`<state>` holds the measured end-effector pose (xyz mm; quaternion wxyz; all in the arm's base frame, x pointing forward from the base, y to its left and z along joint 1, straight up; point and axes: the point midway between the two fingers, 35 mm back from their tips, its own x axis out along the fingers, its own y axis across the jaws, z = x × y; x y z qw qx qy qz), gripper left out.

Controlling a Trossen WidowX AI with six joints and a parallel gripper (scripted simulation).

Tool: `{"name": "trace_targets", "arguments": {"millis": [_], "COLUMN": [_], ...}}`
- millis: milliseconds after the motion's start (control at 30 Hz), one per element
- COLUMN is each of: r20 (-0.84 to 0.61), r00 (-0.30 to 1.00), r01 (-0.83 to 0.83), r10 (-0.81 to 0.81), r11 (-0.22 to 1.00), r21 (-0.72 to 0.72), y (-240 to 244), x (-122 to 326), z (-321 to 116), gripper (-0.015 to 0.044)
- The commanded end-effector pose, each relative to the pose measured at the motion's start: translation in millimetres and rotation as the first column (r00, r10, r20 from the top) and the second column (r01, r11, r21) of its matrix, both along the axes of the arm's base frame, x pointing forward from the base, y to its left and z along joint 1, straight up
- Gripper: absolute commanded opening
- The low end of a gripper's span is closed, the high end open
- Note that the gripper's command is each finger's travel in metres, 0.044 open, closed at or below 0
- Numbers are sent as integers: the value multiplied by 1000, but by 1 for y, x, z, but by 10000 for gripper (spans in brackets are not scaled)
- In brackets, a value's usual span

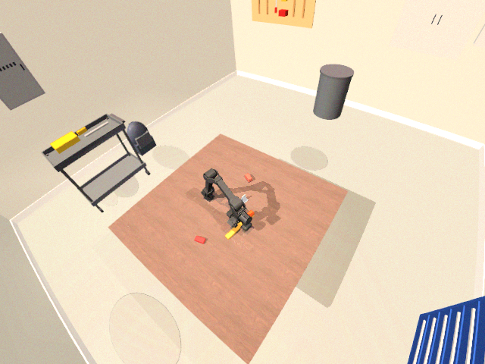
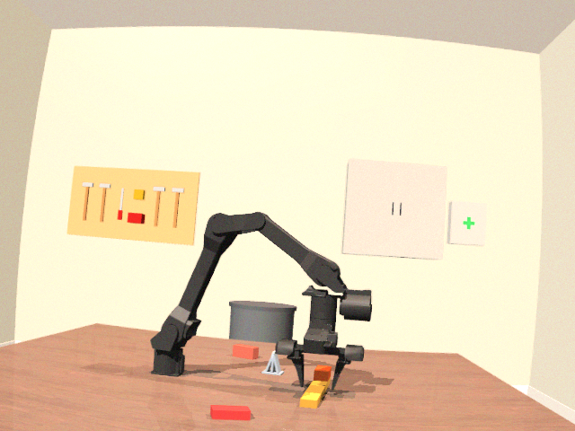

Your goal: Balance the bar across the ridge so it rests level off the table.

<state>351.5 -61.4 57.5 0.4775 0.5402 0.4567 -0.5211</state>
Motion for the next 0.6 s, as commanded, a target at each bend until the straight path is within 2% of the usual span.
{"name": "trace_targets", "arguments": {"millis": [0, 433, 567], "r20": [-5, -5, -6], "r00": [1000, 1000, 1000], "r01": [4, 4, 0], "r10": [-4, -4, 0], "r11": [1000, 1000, 1000], "r21": [-2, -2, 1], "y": [0, 0, 0], "x": [-1, -1, -1], "z": [-6, -6, -6], "gripper": [315, 315, 210]}}
